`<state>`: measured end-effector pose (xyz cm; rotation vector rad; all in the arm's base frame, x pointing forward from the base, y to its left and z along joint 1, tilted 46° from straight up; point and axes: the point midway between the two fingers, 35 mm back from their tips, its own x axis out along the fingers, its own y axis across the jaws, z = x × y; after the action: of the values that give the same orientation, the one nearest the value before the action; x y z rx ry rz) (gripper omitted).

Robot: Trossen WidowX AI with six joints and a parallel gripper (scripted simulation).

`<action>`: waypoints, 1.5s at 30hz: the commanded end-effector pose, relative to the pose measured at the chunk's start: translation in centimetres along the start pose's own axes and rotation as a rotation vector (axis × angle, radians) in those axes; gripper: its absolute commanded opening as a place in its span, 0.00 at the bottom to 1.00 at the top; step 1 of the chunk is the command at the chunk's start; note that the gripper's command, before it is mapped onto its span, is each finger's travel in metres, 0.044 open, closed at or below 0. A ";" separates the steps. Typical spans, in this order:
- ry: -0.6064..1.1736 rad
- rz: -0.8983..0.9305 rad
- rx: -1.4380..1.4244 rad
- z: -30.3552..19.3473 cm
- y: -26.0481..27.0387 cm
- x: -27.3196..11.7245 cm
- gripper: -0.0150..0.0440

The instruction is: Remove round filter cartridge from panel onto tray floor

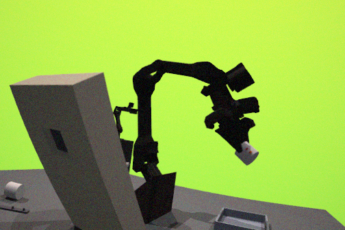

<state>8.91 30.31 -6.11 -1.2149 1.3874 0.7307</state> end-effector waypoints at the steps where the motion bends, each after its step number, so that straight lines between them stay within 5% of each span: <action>1: -0.004 0.047 -0.085 -1.0 2.8 1.6 0.25; 20: 0.008 0.261 -0.447 -9.3 12.5 8.2 0.25; 45: 0.021 0.262 -0.464 -13.4 12.6 14.5 0.30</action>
<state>-5.43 17.48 -19.78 -1.4114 1.4583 1.2767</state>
